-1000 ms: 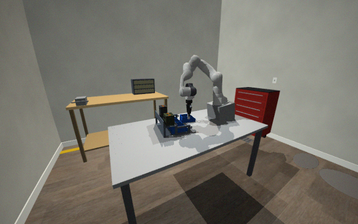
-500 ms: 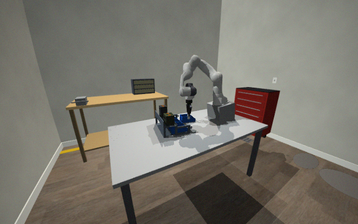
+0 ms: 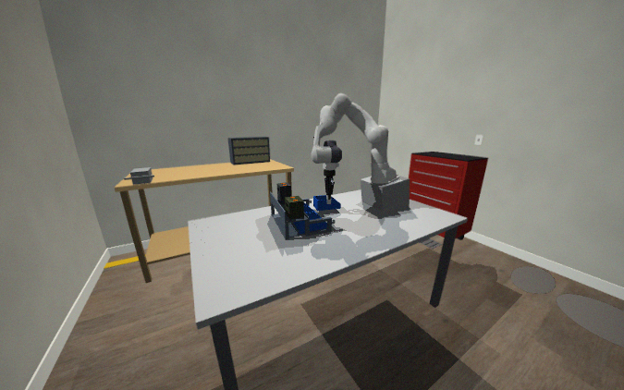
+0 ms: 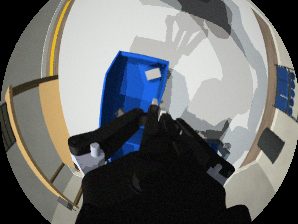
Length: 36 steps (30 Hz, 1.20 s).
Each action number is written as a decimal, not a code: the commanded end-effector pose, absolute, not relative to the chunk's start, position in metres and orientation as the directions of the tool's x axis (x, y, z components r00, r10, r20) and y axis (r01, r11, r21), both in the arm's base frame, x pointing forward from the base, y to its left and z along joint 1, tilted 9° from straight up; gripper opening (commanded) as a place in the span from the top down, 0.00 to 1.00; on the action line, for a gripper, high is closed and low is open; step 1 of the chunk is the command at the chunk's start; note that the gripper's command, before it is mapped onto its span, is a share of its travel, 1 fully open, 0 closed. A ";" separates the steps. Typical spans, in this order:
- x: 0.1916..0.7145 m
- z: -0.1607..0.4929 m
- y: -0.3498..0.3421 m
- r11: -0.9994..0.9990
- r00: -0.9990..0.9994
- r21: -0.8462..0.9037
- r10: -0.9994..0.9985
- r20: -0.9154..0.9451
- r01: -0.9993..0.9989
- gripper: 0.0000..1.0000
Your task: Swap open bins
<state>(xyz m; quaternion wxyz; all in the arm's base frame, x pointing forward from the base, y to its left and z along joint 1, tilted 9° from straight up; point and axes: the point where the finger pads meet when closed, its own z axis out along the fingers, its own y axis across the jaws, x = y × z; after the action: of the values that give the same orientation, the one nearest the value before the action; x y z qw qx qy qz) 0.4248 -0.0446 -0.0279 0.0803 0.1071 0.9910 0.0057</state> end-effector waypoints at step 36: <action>0.413 0.030 -0.047 0.981 -0.970 0.016 0.192 -0.151 0.192 1.00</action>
<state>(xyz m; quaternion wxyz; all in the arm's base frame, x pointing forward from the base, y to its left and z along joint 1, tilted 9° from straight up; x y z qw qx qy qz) 0.4147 -0.0455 0.0291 0.0787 0.1023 0.9916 0.0030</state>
